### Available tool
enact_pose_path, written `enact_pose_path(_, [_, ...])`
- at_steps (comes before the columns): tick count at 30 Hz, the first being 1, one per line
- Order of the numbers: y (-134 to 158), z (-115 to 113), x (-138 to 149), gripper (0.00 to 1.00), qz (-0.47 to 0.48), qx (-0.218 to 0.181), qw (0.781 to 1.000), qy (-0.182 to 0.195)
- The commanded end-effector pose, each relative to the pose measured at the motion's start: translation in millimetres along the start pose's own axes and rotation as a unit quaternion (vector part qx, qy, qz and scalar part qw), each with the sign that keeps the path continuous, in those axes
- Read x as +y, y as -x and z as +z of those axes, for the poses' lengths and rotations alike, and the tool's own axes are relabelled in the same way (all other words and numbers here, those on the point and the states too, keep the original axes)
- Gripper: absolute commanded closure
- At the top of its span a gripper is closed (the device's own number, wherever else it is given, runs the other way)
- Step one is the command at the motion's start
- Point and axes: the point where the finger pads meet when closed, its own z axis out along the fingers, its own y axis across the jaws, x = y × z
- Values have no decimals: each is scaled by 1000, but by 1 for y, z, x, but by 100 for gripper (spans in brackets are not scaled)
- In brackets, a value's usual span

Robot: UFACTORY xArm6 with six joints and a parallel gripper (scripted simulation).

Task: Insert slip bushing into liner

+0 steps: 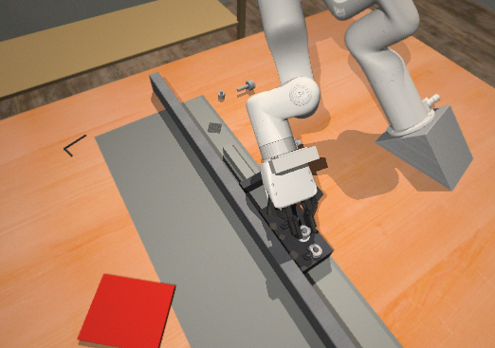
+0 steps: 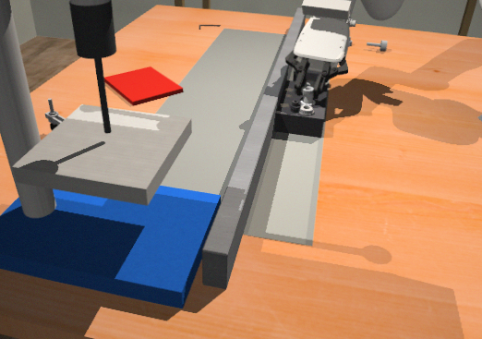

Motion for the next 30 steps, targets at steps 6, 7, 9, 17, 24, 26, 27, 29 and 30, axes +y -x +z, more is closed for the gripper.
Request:
enact_pose_path(6, [-2, -4, 14, 74, 1, -32, 999, 4])
enact_pose_path(7, [-2, -4, 13, 74, 1, -35, 999, 4])
enact_pose_path(9, [-2, -4, 13, 74, 1, -37, 999, 4])
enact_pose_path(17, [-4, -3, 9, 74, 2, -51, 999, 6])
enact_pose_path(24, [-4, -2, 4, 74, 2, -61, 998, 9])
enact_pose_path(26, [-4, -2, 3, 74, 2, -62, 998, 9])
enact_pose_path(27, [-4, -2, 3, 74, 2, -62, 998, 9])
enact_pose_path(29, [-4, -2, 2, 74, 2, -64, 998, 10])
enact_pose_path(30, [-4, -2, 1, 74, 2, -65, 998, 10])
